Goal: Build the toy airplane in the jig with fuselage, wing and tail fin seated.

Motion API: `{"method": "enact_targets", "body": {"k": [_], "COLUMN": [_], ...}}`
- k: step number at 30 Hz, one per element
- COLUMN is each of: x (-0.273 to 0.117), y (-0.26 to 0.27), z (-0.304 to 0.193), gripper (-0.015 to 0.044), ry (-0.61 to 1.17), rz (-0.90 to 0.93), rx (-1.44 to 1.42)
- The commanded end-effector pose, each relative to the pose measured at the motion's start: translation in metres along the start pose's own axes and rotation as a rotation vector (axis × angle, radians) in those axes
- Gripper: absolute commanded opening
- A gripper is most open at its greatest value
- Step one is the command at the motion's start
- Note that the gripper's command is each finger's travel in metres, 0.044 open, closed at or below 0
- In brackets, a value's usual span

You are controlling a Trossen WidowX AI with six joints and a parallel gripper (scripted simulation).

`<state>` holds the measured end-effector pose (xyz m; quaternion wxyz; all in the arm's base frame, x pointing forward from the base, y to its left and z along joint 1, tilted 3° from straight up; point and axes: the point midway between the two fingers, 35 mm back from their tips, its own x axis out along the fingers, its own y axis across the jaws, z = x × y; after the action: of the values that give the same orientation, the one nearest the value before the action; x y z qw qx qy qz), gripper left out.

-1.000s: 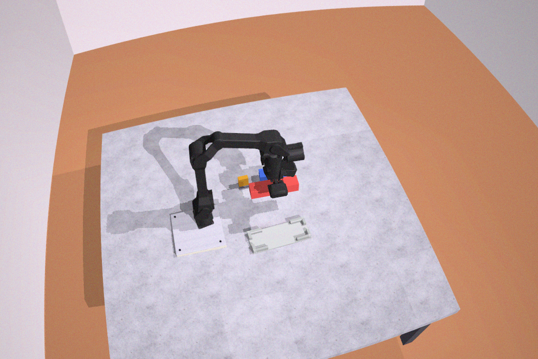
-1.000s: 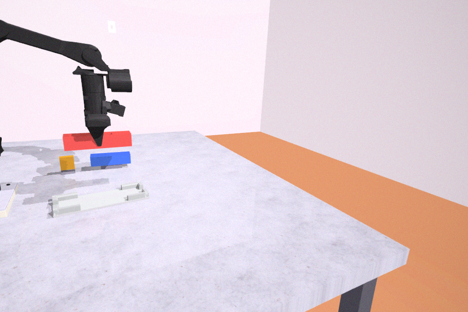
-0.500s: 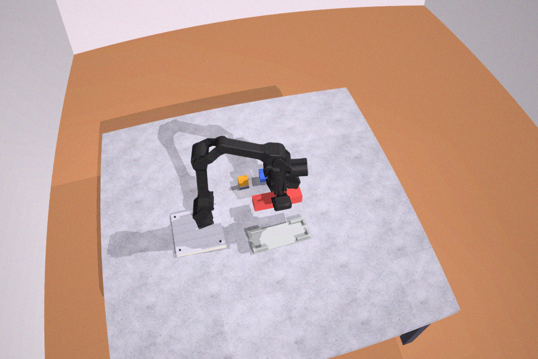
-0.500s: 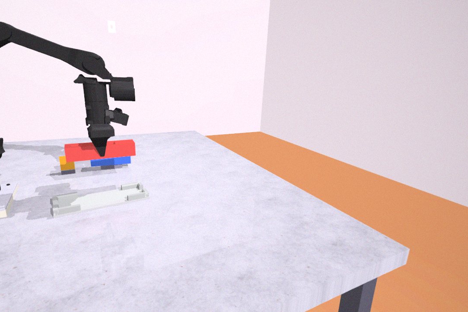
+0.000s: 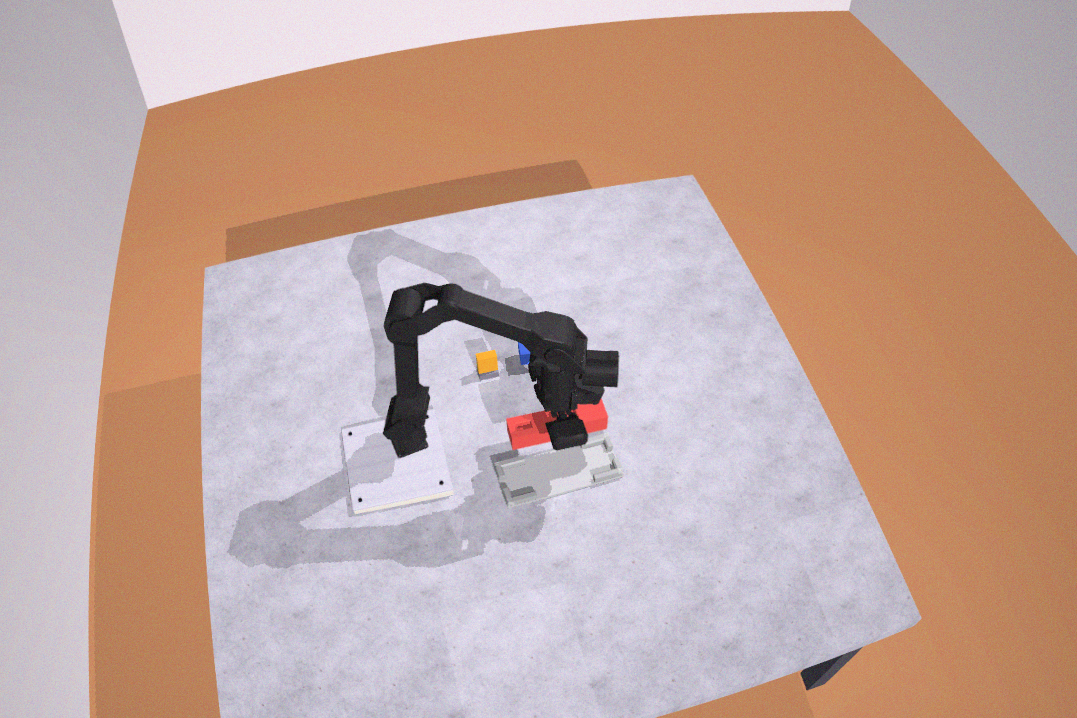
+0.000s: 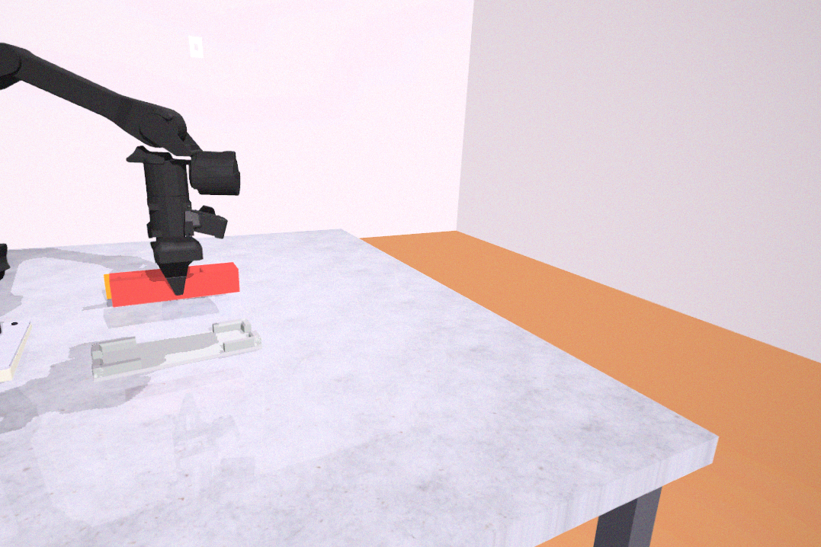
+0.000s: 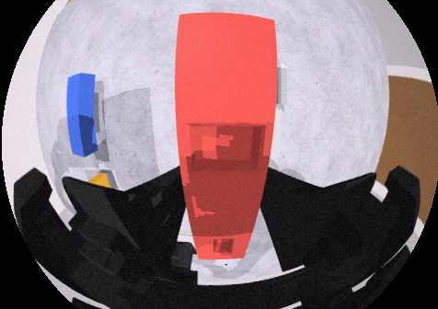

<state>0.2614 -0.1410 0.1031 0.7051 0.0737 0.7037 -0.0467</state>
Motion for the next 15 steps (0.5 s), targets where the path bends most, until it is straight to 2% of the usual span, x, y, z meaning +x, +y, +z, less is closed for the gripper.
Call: {"method": "enact_targets", "body": {"k": [1, 13, 15], "x": [0.005, 0.019, 0.019], "y": [-0.014, -0.043, -0.043], "z": [-0.004, -0.015, -0.015], "gripper": [0.0000, 0.0000, 0.0053], "ry": [-0.002, 0.002, 0.002], "rz": [-0.008, -0.010, -0.010], "rx": [-0.011, -0.027, -0.027]}}
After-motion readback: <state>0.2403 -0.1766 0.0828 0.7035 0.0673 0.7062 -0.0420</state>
